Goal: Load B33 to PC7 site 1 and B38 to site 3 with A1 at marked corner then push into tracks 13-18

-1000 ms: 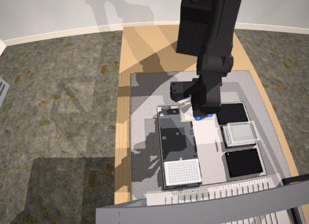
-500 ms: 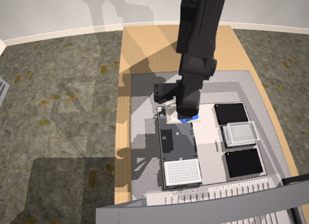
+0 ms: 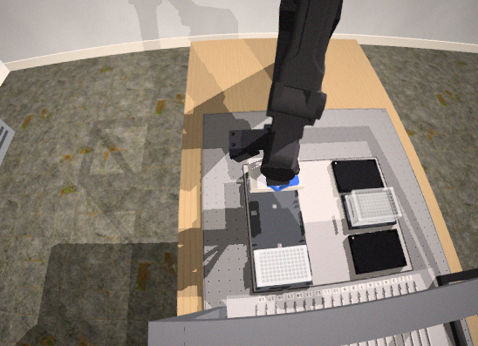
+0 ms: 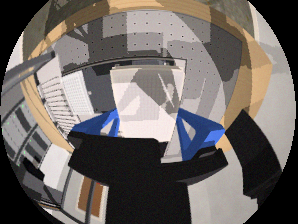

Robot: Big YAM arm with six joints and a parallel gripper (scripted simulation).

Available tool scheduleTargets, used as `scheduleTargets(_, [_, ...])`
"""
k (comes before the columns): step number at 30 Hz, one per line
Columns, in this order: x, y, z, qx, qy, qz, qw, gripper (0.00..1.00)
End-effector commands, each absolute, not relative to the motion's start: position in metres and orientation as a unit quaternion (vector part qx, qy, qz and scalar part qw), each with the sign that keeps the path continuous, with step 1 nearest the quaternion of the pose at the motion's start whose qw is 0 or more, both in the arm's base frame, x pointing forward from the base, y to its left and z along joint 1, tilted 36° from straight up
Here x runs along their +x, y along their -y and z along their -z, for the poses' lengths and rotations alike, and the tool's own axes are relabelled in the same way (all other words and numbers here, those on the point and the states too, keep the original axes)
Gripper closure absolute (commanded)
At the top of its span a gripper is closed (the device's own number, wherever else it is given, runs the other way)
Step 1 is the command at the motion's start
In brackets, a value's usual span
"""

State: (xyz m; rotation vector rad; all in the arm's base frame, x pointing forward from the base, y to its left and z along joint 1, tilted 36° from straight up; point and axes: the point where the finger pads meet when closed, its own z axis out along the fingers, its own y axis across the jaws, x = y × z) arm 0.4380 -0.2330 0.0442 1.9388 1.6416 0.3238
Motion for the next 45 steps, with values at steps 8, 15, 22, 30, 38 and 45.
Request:
scheduleTargets(8, [0.435,0.224,-0.036,0.723,-0.623,-0.118,0.276,1.00])
scheduleTargets(15, [0.436,0.224,-0.039,0.722,-0.620,-0.121,0.282,1.00])
scheduleTargets(22, [0.450,0.231,-0.028,0.722,-0.617,-0.123,0.287,1.00])
scheduleTargets(30, [0.463,0.237,-0.015,0.723,-0.616,-0.124,0.289,1.00])
scheduleTargets(38, [0.475,0.242,0.003,0.723,-0.616,-0.124,0.288,1.00])
scheduleTargets(45, [0.481,0.245,0.014,0.723,-0.616,-0.123,0.288,1.00])
